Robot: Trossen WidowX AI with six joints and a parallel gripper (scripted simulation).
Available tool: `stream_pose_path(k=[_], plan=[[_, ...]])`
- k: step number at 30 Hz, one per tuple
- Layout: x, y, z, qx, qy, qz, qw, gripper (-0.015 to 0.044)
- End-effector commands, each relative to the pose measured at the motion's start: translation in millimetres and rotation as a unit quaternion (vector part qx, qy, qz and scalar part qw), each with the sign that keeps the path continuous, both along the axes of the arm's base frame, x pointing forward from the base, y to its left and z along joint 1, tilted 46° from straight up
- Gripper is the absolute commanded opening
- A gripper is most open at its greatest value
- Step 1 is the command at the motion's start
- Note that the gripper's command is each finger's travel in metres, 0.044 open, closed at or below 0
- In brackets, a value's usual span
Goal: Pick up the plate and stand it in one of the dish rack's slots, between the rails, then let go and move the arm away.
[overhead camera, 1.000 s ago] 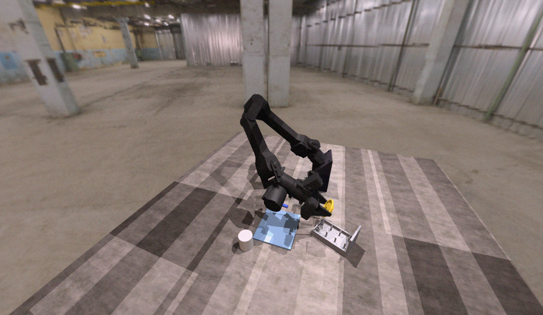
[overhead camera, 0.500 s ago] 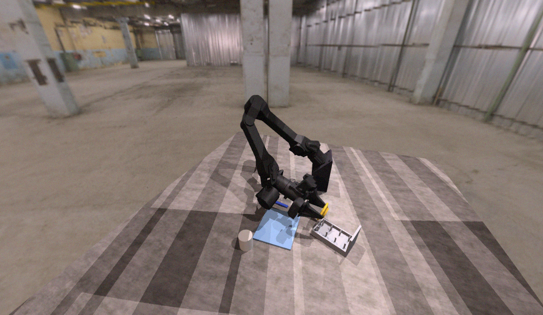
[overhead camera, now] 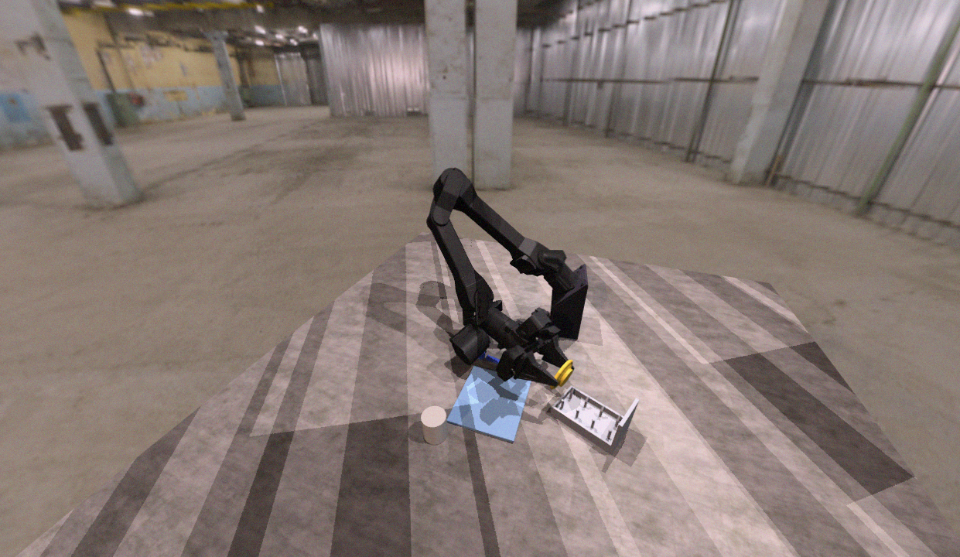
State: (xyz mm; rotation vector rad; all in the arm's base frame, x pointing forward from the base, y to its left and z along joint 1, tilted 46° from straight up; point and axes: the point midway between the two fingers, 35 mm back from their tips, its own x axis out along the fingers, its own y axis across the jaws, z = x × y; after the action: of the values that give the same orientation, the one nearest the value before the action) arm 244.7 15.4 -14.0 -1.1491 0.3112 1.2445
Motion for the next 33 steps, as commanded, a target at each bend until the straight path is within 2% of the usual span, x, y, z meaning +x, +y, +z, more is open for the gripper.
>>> stream_pose_path(k=[1,33], plan=[[-0.8,0.8,0.2,0.003,-0.003,0.0,1.0,0.0],[19.2,30.5,-24.5,-0.001,-0.016,0.004,1.0,0.0]])
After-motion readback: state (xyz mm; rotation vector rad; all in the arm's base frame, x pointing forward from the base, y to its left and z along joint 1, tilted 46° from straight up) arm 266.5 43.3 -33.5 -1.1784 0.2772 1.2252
